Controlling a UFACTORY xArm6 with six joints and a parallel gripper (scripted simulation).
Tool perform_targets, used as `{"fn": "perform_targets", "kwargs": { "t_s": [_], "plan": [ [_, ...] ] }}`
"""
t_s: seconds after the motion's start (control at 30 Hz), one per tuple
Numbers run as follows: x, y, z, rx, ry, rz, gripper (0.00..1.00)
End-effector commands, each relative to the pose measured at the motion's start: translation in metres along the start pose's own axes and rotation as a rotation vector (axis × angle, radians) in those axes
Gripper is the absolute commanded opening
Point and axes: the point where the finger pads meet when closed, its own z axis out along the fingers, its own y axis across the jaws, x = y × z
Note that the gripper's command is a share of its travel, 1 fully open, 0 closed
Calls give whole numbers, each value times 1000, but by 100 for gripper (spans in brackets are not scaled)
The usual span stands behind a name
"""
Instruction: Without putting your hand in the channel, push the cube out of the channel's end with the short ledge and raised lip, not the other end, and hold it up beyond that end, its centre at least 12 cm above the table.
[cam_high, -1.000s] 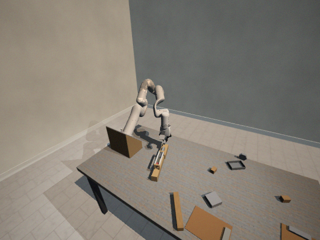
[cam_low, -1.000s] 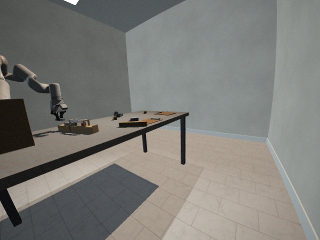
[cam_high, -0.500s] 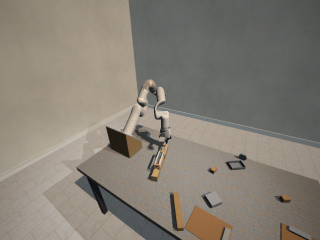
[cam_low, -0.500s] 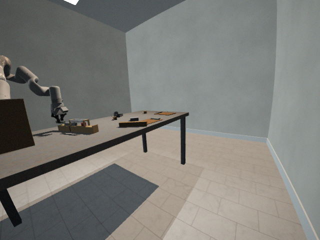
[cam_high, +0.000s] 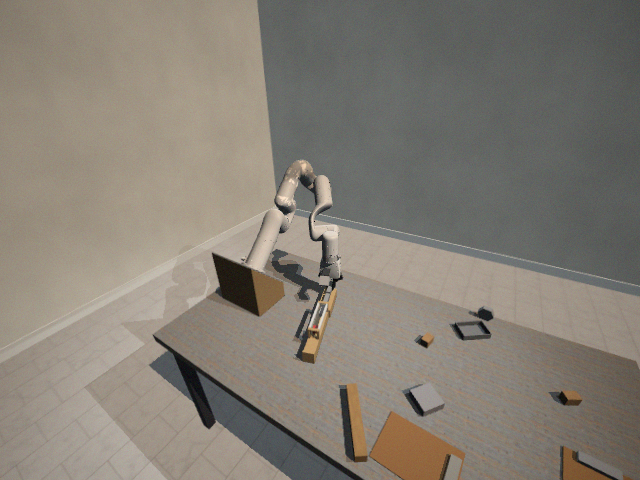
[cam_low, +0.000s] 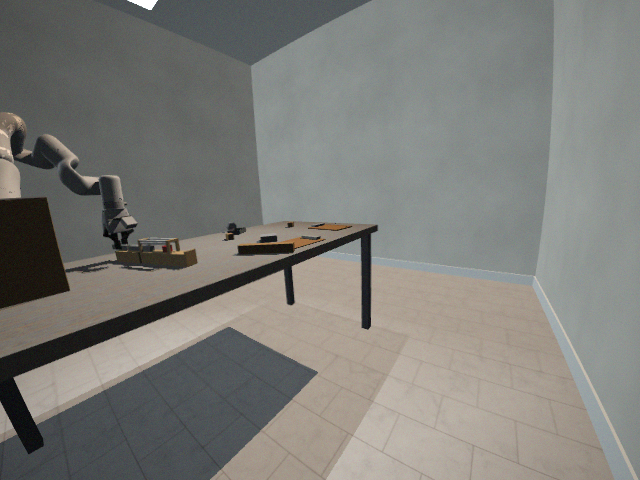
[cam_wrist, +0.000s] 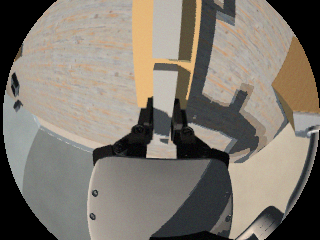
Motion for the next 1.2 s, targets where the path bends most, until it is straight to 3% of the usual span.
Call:
{"fn": "perform_targets", "kwargs": {
  "t_s": [0.0,0.7,1.17],
  "plan": [
    [0,-1,0,2,1,-1,0],
    [8,-1,0,2,1,-1,0],
    [37,-1,0,2,1,-1,0]
  ]
}}
